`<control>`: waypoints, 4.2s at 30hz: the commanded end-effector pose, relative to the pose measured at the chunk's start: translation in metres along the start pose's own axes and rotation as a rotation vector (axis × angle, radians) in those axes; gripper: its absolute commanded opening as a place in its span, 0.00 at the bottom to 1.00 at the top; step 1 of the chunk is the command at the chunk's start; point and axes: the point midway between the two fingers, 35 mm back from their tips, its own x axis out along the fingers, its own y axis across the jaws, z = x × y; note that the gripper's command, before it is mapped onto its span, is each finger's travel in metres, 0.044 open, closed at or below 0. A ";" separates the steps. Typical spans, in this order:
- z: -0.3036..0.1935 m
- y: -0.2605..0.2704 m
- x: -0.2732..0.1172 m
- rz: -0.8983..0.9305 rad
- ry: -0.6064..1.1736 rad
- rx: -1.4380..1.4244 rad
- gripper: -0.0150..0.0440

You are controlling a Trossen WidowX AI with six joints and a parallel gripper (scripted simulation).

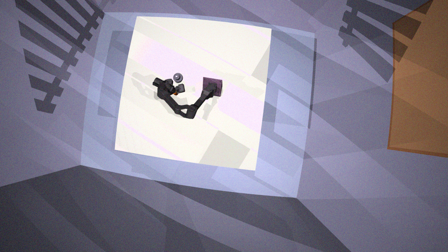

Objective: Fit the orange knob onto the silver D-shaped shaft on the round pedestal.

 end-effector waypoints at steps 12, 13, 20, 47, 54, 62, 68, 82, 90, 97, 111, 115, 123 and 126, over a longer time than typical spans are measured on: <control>0.001 -0.001 -0.040 0.007 0.002 -0.001 0.25; 0.002 0.000 -0.040 0.007 0.002 -0.001 0.25; 0.023 0.001 -0.034 0.007 0.000 -0.001 0.25; 0.105 -0.006 -0.007 0.010 -0.005 -0.004 0.25; 0.124 -0.010 0.001 0.010 -0.005 -0.005 0.25; 0.147 -0.017 0.010 0.009 -0.004 -0.004 0.25; 0.153 -0.020 0.013 0.009 -0.004 -0.010 0.25; 0.155 -0.019 0.013 0.008 -0.005 -0.342 0.25; 0.159 -0.020 0.013 0.007 -0.006 -0.543 0.25; 0.159 -0.019 0.013 0.007 -0.007 -0.719 0.25; 0.156 -0.019 0.019 0.006 -0.007 -0.881 0.25; 0.155 -0.020 0.030 0.007 -0.007 -0.881 0.25; 0.153 -0.021 0.036 0.007 -0.007 -0.884 0.25; 0.153 -0.020 0.035 0.007 -0.007 -0.884 0.25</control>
